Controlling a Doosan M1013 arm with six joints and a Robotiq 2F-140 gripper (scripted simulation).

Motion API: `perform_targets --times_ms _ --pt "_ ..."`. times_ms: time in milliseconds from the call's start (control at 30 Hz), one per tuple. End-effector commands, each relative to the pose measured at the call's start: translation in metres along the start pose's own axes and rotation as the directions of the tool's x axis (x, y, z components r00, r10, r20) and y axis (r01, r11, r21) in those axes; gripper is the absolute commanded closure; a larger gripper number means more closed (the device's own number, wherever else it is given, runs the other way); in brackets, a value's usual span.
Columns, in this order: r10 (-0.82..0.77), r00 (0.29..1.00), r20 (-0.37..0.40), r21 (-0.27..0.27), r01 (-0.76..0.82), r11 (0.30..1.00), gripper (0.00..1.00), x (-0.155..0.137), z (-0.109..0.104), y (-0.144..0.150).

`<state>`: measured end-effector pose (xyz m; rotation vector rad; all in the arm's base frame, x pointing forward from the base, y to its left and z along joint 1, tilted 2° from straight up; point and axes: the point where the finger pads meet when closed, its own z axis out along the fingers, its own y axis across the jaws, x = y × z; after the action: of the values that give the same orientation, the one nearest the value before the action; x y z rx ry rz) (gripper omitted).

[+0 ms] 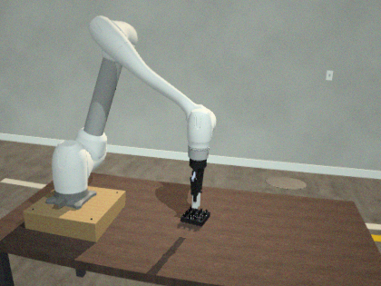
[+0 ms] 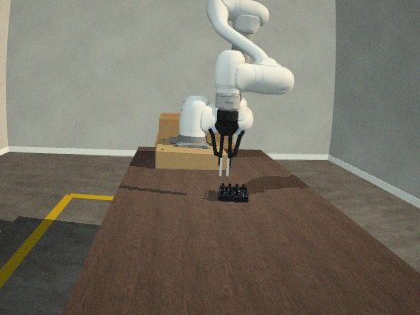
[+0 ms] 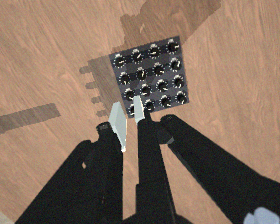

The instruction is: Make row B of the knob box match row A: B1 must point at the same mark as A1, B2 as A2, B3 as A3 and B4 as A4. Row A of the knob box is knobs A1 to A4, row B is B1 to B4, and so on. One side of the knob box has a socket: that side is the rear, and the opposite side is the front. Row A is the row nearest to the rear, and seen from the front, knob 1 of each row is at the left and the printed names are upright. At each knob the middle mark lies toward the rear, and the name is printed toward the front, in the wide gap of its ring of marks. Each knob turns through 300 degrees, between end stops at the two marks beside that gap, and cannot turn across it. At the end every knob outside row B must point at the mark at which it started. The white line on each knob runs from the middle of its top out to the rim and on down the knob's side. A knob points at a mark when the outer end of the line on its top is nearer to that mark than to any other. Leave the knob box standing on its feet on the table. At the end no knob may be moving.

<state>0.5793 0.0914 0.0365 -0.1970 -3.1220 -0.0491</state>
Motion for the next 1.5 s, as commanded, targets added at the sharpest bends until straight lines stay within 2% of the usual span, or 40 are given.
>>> perform_targets --times_ms 0,667,1467 --pt "0.000 1.000 0.000 0.000 0.000 1.000 0.88 0.000 0.000 0.000" --pt "0.000 1.000 0.000 0.000 0.000 1.000 0.88 0.000 0.004 0.000" --pt "0.000 1.000 0.000 0.000 0.000 1.000 0.88 0.000 0.030 0.000"
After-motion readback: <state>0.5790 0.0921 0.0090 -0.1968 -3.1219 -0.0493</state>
